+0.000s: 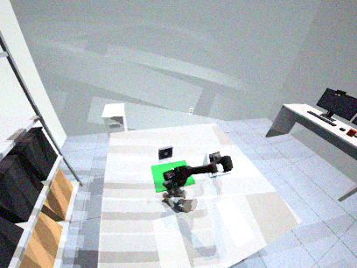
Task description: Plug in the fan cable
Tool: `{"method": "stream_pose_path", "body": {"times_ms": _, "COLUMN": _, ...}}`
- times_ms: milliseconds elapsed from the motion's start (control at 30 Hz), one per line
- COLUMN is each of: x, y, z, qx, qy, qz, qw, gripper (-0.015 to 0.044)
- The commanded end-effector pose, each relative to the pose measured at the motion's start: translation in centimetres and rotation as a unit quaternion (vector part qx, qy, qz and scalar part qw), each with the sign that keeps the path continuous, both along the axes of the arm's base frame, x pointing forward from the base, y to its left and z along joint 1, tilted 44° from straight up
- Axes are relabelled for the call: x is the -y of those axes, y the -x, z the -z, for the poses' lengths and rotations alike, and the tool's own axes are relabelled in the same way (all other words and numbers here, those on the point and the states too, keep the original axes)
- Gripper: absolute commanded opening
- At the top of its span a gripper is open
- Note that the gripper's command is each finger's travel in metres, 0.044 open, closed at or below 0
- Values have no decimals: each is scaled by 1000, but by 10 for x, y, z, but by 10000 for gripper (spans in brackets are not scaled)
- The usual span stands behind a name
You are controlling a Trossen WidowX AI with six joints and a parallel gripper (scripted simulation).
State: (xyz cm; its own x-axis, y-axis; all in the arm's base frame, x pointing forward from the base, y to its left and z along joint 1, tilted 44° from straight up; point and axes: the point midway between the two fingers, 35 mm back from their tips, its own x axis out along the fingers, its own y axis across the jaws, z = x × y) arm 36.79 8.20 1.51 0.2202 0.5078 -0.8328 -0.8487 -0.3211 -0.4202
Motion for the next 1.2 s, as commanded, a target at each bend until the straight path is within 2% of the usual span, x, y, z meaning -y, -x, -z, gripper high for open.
{"method": "stream_pose_path", "body": {"times_ms": 0, "x": 0, "y": 0, "z": 0, "qx": 0, "qy": 0, "qz": 0, "qw": 1000, "gripper": 38}}
{"method": "stream_pose_path", "body": {"times_ms": 67, "x": 1, "y": 0, "z": -2, "qx": 0, "qy": 0, "qz": 0, "qw": 1000, "gripper": 0}}
{"method": "stream_pose_path", "body": {"times_ms": 900, "x": 49, "y": 8, "z": -50, "qx": -4, "qy": 1, "qz": 5, "qw": 1000, "gripper": 0}}
{"method": "stream_pose_path", "body": {"times_ms": 1167, "x": 53, "y": 4, "z": -47, "qx": -74, "qy": -32, "qz": 104, "qw": 991, "gripper": 0}}
